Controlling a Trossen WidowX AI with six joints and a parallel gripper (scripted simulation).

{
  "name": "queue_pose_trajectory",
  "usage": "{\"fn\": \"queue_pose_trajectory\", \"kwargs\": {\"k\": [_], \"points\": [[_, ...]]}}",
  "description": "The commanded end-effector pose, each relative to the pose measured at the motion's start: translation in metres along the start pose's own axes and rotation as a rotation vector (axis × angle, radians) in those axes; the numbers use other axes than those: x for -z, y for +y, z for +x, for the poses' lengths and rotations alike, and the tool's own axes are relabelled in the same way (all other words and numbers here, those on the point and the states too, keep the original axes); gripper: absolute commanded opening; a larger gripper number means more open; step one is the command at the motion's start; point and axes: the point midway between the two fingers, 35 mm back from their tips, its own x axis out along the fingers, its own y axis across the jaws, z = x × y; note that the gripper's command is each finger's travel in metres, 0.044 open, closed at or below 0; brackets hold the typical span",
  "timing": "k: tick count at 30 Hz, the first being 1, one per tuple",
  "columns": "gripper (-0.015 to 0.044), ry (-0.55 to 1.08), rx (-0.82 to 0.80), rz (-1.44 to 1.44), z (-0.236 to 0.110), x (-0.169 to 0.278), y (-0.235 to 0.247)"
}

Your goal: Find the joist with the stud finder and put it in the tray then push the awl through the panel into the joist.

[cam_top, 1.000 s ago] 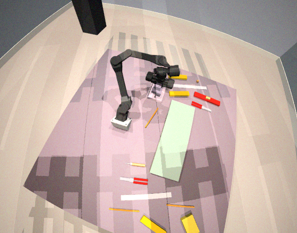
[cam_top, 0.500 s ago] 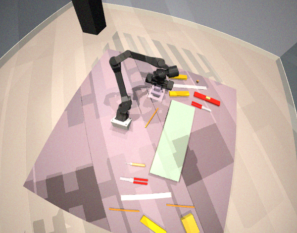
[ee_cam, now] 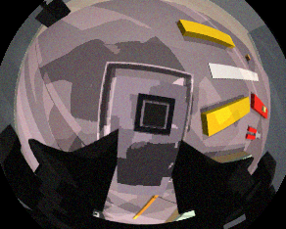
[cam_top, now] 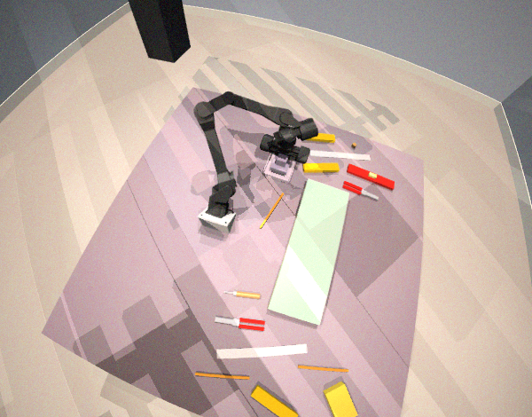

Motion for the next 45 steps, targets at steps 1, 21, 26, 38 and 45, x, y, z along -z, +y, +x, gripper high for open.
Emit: {"fn": "queue_pose_trajectory", "kwargs": {"k": [1, 21, 26, 38, 45], "points": [[0.0, -0.006, 0.013, -0.009, 0.0, -0.002, 0.001], [0.0079, -0.009, 0.002, -0.006, 0.022, 0.004, 0.002], [0.021, -0.009, 0.002, -0.006, 0.022, 0.004, 0.002], [0.044, 0.021, -0.004, -0.007, -0.032, -0.006, -0.002], [0.044, 0.017, 0.005, 0.002, -0.057, -0.012, 0.001]]}}
